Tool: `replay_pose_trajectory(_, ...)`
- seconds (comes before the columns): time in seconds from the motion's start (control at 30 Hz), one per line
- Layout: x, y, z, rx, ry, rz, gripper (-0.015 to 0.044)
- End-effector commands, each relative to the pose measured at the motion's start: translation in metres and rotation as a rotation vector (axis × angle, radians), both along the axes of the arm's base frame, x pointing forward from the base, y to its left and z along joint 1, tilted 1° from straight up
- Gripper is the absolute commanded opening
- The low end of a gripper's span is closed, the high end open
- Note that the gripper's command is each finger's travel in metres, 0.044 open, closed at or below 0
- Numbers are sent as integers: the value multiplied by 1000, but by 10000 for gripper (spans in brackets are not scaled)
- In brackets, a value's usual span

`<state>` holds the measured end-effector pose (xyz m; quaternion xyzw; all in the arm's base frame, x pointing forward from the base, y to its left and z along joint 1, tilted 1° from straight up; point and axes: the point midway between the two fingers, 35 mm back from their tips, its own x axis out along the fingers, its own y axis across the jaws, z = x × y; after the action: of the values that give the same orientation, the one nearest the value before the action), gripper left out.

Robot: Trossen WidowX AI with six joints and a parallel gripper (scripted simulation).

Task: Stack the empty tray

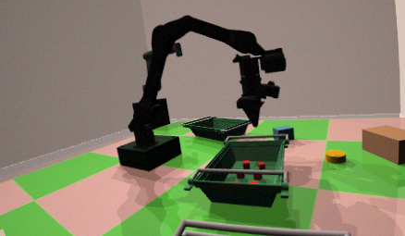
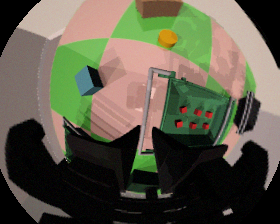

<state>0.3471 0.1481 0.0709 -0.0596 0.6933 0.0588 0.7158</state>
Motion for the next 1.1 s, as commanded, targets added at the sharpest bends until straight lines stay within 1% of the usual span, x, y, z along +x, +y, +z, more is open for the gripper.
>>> replay_pose_trajectory(0.0, 0, 1, -10, -3, 0, -4, 83)
replay_pose_trajectory(0.27, 1, 1, -51, -3, 0, -4, 83)
replay_pose_trajectory(0.37, 0, 1, -58, -3, 0, -4, 83)
replay_pose_trajectory(0.5, 1, 0, -57, -3, 0, -4, 83)
replay_pose_trajectory(0.8, 3, -19, -28, -4, 0, -4, 83)
replay_pose_trajectory(1.07, 6, -38, -23, -6, -1, -4, 83)
